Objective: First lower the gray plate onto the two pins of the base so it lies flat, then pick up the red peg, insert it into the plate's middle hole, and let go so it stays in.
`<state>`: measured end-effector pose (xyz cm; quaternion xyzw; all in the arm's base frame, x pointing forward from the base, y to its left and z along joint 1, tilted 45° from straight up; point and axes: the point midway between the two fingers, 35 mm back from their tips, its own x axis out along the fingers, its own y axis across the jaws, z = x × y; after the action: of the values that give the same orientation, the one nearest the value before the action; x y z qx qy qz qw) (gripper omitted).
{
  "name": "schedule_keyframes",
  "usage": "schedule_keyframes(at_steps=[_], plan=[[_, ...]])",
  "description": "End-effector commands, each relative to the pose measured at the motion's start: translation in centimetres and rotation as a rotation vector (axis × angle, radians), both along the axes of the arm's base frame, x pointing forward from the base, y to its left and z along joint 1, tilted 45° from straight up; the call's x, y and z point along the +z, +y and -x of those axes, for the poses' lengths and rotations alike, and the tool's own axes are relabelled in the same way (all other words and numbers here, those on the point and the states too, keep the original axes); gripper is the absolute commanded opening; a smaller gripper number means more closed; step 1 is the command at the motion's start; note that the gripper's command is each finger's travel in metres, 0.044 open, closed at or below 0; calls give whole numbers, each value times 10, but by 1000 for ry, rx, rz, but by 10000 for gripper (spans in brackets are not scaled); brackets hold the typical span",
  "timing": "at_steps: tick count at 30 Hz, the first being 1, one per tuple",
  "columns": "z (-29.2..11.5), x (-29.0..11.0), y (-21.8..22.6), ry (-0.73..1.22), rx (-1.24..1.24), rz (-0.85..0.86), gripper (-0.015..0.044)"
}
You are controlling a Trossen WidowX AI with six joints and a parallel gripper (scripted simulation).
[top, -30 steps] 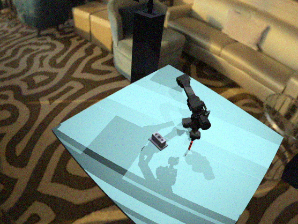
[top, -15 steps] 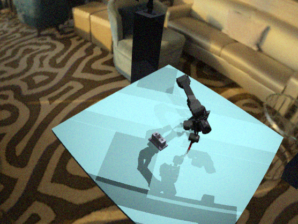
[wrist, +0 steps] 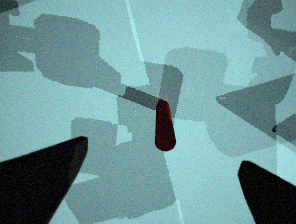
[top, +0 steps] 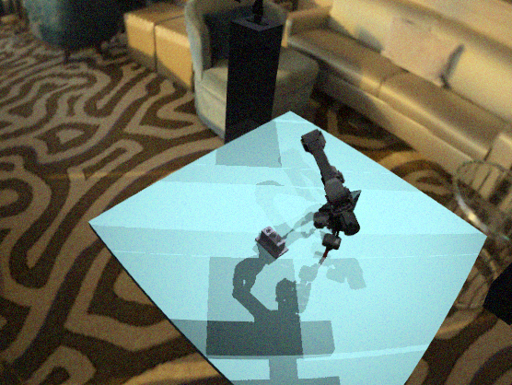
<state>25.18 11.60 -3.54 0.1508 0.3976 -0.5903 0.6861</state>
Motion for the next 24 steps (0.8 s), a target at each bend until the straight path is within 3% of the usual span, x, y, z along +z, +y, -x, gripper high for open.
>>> schedule_keyframes(at_steps=[1, 24], plan=[[1, -6, -7, 7, 2, 9, 440], [1, -33, -33, 6, 2, 11, 440]])
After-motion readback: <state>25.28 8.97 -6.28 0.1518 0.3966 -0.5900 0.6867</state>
